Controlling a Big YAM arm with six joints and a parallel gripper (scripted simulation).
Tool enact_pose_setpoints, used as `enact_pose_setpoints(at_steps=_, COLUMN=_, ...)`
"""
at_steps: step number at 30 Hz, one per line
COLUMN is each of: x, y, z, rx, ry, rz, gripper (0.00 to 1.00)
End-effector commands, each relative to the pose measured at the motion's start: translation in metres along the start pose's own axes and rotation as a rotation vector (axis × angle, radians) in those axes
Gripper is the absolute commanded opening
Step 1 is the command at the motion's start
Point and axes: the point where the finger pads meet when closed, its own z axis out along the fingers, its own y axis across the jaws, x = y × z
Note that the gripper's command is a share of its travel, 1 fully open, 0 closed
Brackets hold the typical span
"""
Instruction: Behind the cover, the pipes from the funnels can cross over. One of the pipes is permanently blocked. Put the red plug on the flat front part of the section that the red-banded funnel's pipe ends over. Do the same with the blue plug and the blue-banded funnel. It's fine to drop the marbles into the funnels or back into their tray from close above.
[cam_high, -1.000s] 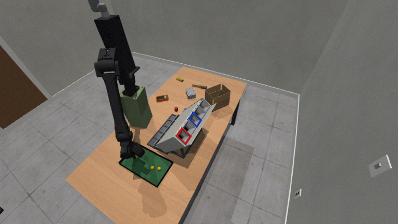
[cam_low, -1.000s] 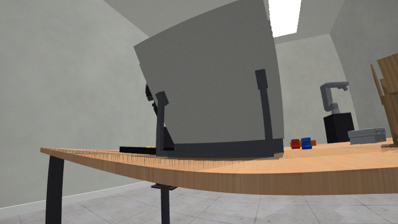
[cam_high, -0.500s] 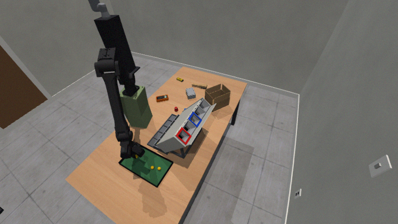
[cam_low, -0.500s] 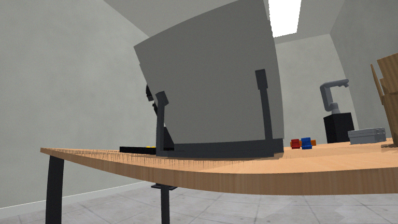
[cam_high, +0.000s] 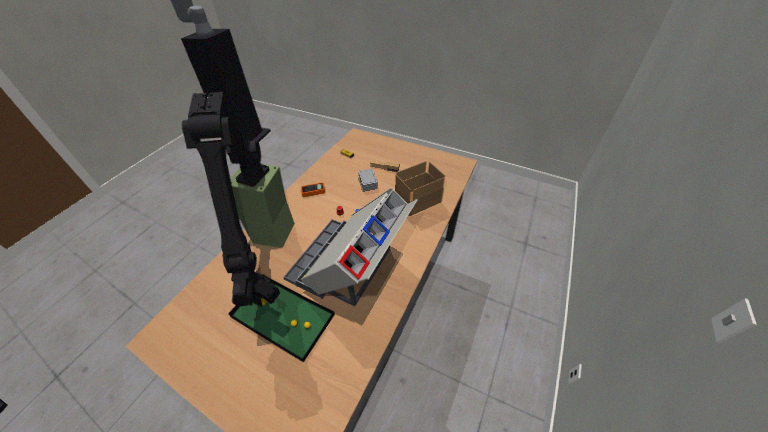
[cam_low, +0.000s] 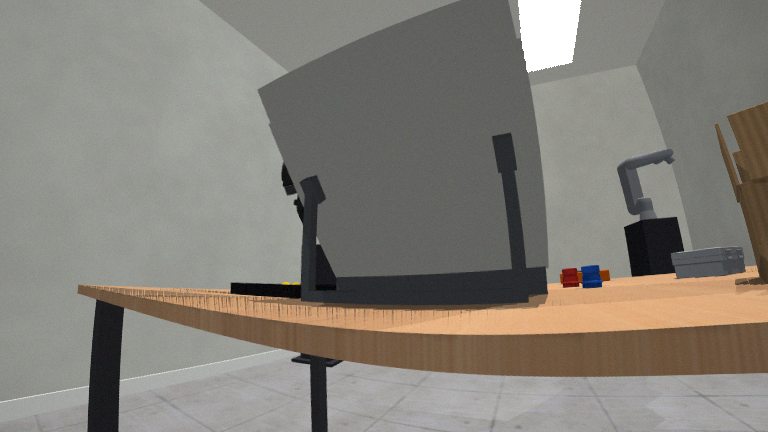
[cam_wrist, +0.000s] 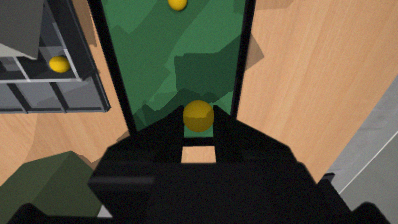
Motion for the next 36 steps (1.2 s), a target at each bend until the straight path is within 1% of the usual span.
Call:
enact_pose_setpoints(at_steps=1, x=0.0016, y=-0.0044, z=0.0012, rx=0.008, ry=-0.008, rz=0.002, gripper=0.0)
enact_pose_setpoints(at_steps=18, x=0.002, y=-0.0041, z=0.0007, rx=0.012, ry=-0.01, rz=0.001, gripper=0.0)
enact_pose_setpoints(at_steps=36, x=0.0051, y=-0.0044, z=0.0045, rx=0.014, ry=-0.012, rz=0.0, gripper=0.0)
